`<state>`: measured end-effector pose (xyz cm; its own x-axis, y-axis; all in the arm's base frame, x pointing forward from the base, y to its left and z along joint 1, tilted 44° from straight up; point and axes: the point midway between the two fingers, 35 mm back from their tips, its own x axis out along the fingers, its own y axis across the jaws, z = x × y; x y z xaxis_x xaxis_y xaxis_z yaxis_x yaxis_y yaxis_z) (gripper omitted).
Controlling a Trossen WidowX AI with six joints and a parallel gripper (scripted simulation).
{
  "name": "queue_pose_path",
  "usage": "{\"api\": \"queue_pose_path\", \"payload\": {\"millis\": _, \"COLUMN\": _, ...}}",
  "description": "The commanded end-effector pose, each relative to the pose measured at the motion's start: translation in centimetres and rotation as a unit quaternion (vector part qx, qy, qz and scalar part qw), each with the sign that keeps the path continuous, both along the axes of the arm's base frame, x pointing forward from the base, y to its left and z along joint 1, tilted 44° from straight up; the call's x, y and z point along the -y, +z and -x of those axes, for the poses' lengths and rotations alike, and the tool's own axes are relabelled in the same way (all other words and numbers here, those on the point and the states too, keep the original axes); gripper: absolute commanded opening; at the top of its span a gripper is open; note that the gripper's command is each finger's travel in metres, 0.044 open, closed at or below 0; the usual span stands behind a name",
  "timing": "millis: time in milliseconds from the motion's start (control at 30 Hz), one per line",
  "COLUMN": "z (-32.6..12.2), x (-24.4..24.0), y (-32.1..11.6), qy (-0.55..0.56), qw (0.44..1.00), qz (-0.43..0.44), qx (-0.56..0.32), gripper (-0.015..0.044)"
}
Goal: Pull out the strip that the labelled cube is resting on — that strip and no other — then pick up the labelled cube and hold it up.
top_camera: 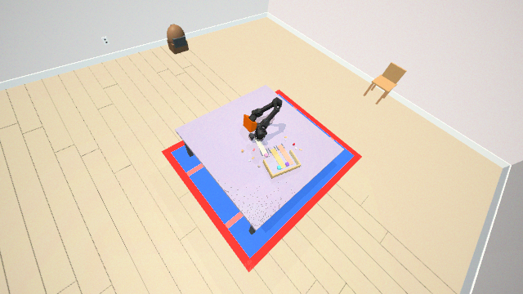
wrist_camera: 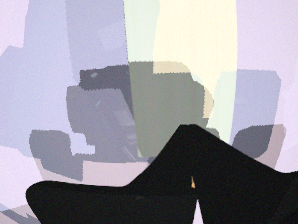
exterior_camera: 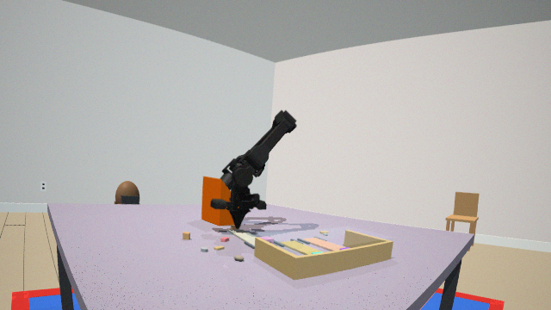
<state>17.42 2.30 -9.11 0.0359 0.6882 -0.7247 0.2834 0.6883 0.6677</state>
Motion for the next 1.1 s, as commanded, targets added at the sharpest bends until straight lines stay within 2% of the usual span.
{"api": "queue_pose_path", "payload": {"millis": 0, "z": -0.5, "x": 2.2, "y": 2.0, "qy": 0.002, "qw": 1.000, "qz": 0.003, "qx": 0.005, "gripper": 0.0000}}
{"api": "queue_pose_path", "payload": {"millis": 167, "z": -0.6, "x": 2.4, "y": 2.1, "qy": 0.002, "qw": 1.000, "qz": 0.003, "qx": 0.004, "gripper": 0.0000}}
{"api": "queue_pose_path", "payload": {"millis": 333, "z": -2.8, "x": 2.8, "y": 1.7, "qy": 0.064, "qw": 0.996, "qz": 0.006, "qx": 0.063, "gripper": 0.0131}}
{"api": "queue_pose_path", "payload": {"millis": 733, "z": -6.3, "x": 4.1, "y": 1.3, "qy": 0.065, "qw": 0.996, "qz": 0.007, "qx": 0.065, "gripper": 0.0440}}
{"api": "queue_pose_path", "payload": {"millis": 1067, "z": -9.4, "x": 5.1, "y": 1.0, "qy": 0.065, "qw": 0.996, "qz": 0.007, "qx": 0.066, "gripper": 0.0440}}
